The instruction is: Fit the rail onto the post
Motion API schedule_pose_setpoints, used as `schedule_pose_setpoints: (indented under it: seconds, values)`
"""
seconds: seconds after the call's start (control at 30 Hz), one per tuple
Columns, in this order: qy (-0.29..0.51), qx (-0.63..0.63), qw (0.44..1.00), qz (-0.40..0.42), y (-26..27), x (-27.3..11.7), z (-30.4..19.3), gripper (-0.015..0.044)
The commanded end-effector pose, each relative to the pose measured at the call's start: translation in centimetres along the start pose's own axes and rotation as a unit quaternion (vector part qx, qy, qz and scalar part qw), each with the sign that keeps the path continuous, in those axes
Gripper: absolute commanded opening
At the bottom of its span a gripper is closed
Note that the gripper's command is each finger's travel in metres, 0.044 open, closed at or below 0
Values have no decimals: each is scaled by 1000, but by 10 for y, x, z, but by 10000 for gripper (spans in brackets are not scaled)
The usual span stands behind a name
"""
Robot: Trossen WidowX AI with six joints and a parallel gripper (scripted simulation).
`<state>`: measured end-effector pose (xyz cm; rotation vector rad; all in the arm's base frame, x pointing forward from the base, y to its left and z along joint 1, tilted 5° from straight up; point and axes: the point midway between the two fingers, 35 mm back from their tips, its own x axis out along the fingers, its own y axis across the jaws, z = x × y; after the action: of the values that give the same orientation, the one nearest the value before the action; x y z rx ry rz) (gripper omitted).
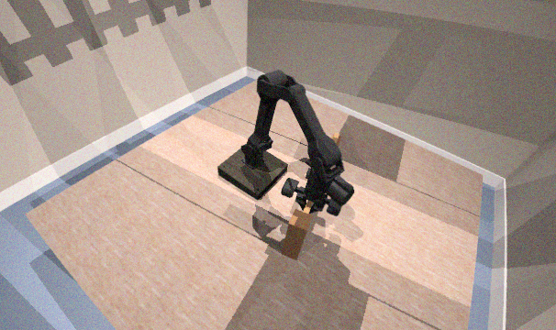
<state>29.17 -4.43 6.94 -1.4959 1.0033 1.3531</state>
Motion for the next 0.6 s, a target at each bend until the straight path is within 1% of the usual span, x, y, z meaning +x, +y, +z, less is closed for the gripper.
schedule_pose_setpoints:
  seconds: [0.0,0.57]
  values:
    - [1,1,1000,-11,-4,-8,-1,0]
    - [1,1,1000,-11,-4,-17,-1,0]
